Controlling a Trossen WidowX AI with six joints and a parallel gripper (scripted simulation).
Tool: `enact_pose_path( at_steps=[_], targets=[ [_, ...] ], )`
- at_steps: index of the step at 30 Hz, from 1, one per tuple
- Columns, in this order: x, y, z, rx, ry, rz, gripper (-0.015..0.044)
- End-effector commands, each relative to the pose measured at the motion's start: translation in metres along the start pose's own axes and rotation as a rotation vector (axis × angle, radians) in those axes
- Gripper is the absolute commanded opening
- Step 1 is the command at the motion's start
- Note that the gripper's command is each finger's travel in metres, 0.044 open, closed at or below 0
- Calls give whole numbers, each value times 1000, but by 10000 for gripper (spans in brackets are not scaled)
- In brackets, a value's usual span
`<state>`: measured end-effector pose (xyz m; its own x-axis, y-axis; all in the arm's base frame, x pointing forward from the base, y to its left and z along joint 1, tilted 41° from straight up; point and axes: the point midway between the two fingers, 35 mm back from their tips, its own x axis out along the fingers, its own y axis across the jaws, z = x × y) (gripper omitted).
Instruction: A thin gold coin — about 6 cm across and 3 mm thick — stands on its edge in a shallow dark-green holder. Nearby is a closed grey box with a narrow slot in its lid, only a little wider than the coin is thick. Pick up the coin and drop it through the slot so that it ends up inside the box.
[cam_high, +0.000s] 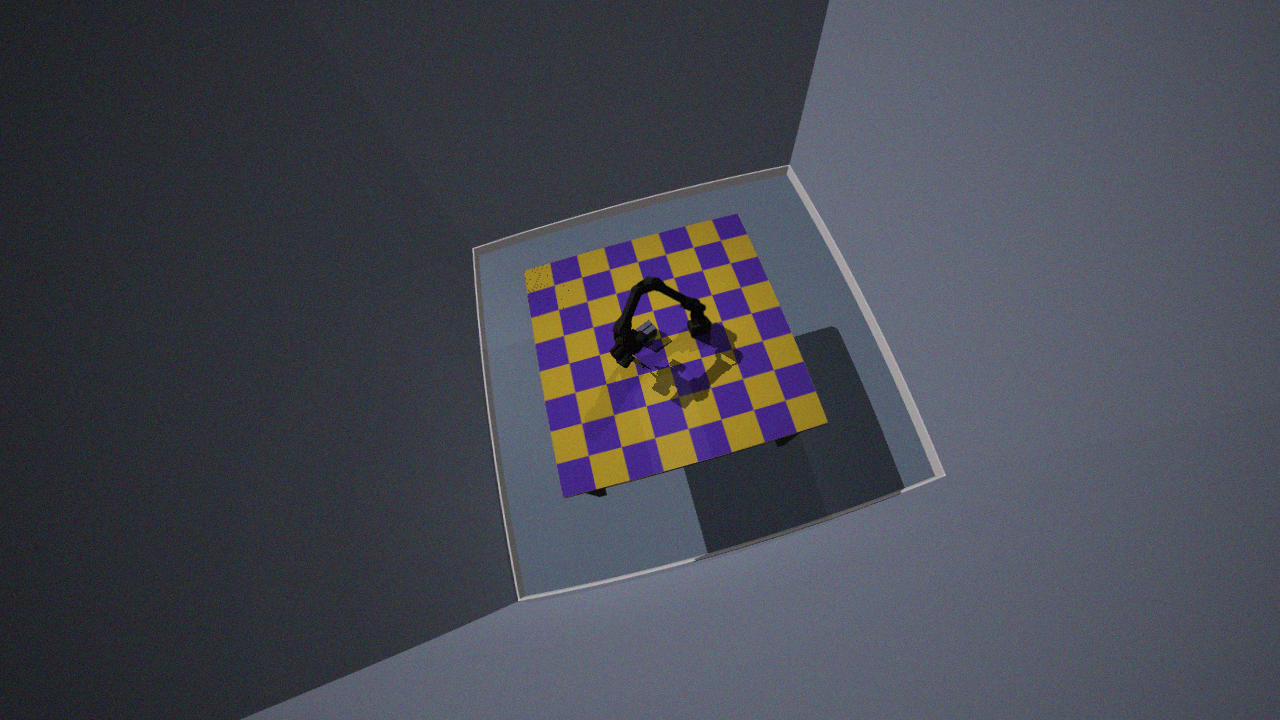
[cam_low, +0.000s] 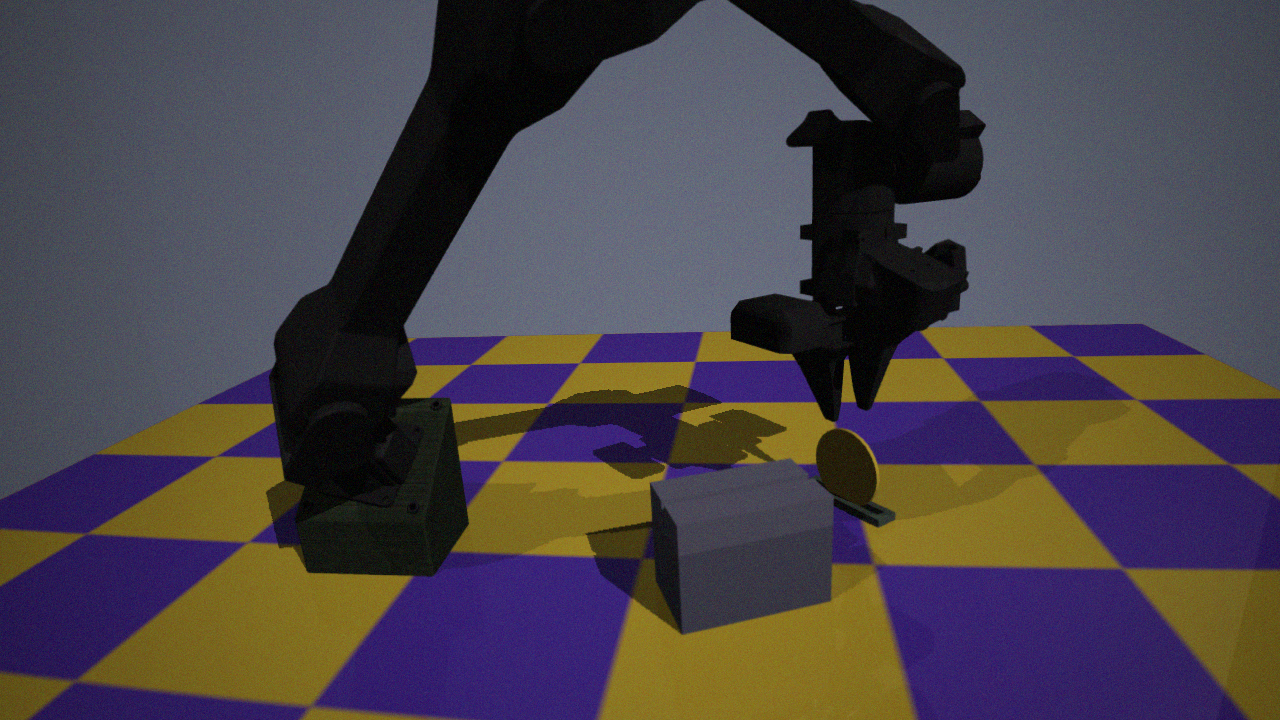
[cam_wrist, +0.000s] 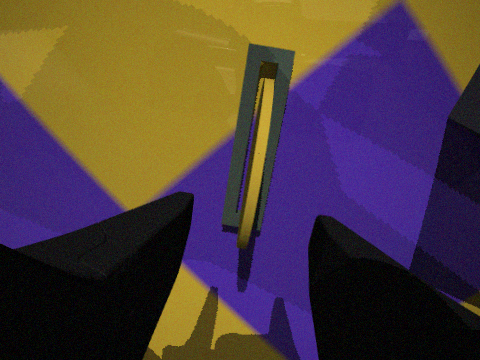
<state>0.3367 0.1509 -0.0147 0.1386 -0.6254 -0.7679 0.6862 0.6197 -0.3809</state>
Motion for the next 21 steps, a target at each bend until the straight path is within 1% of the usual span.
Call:
enact_pose_path(
  at_steps=[1, 21],
  targets=[
    [6, 0, 0, -7, -3, 0, 161],
    [39, 1, 0, -6, -4, 0, 161]
  ],
)
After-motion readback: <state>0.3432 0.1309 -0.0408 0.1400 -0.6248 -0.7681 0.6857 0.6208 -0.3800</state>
